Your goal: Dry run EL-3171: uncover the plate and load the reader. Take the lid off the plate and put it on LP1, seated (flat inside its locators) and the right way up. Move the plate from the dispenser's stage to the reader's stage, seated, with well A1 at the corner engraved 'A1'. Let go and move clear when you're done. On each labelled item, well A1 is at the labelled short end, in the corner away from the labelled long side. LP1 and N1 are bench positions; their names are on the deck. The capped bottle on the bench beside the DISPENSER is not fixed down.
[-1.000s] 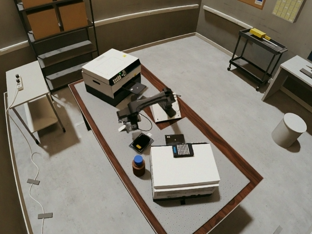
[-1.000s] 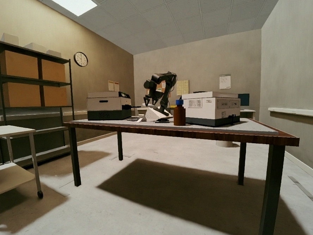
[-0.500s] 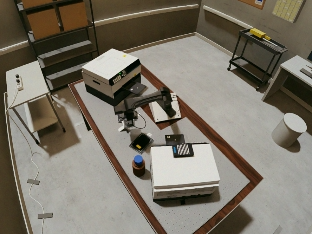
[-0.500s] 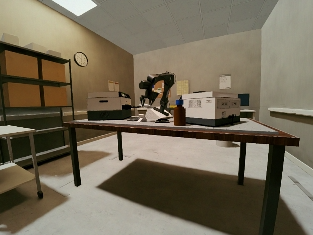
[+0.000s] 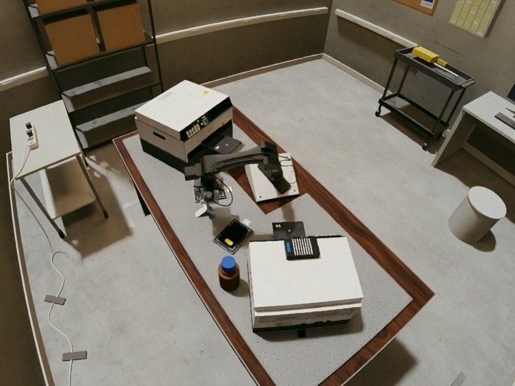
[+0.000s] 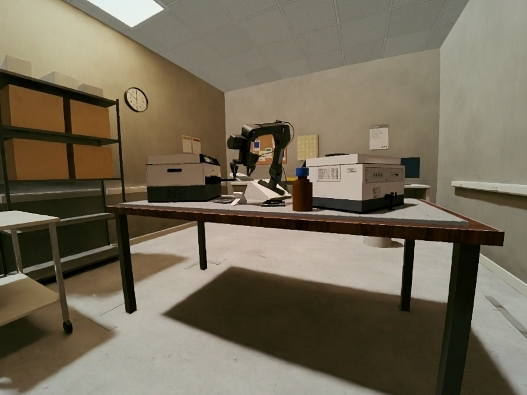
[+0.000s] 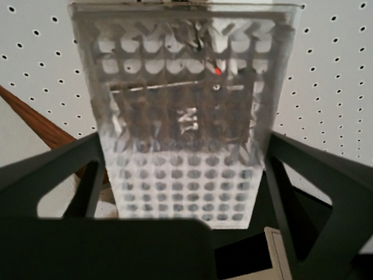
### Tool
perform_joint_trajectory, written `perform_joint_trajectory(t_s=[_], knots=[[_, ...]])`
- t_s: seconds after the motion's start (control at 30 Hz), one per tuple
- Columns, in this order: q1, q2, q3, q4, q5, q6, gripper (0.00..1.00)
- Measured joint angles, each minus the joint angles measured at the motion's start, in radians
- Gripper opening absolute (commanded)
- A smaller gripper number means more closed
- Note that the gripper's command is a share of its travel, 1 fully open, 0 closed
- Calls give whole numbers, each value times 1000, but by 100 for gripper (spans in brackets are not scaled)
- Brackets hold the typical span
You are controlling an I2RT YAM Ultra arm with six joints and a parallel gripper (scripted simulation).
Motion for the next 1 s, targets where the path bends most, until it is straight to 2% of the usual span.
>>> perform_joint_trajectory(t_s=[1.0], knots=[[-186,77,36,-40,2,-72,86]])
